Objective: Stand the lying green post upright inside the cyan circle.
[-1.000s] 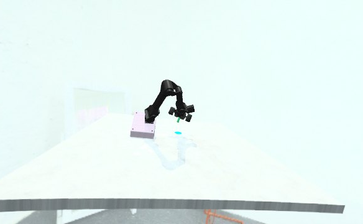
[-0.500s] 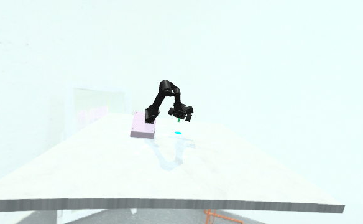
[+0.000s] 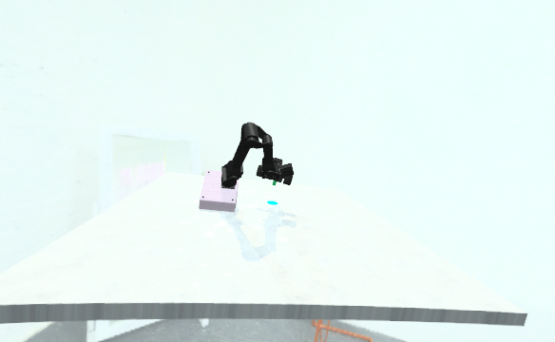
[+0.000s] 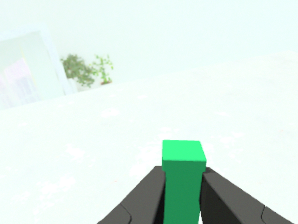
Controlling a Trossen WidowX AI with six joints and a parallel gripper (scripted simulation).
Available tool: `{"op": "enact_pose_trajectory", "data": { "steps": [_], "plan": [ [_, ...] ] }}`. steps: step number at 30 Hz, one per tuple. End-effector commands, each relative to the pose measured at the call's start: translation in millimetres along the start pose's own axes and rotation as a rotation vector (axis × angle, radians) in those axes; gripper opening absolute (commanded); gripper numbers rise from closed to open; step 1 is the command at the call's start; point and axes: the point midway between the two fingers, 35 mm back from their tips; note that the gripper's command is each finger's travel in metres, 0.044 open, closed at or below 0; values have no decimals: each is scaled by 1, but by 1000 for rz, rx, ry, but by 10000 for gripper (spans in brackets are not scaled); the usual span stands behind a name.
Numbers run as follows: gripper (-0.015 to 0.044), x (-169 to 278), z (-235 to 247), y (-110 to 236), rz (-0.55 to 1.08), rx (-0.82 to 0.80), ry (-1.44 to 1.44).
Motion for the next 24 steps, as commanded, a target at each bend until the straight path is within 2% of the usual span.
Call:
{"op": "enact_pose_trajectory", "data": {
  "steps": [1, 24],
  "plan": [
    [23, 0, 3, 3, -21, 5, 14],
    [23, -4, 4, 19, -150, 83, 106]
  ]
}}
Point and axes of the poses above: the point midway between the two fingers, 35 mm back from their tips, its own y axis back along the fingers, its own z axis across the jaws, x = y × z, and after that the axes turned 2 degrees about -y, right-handed
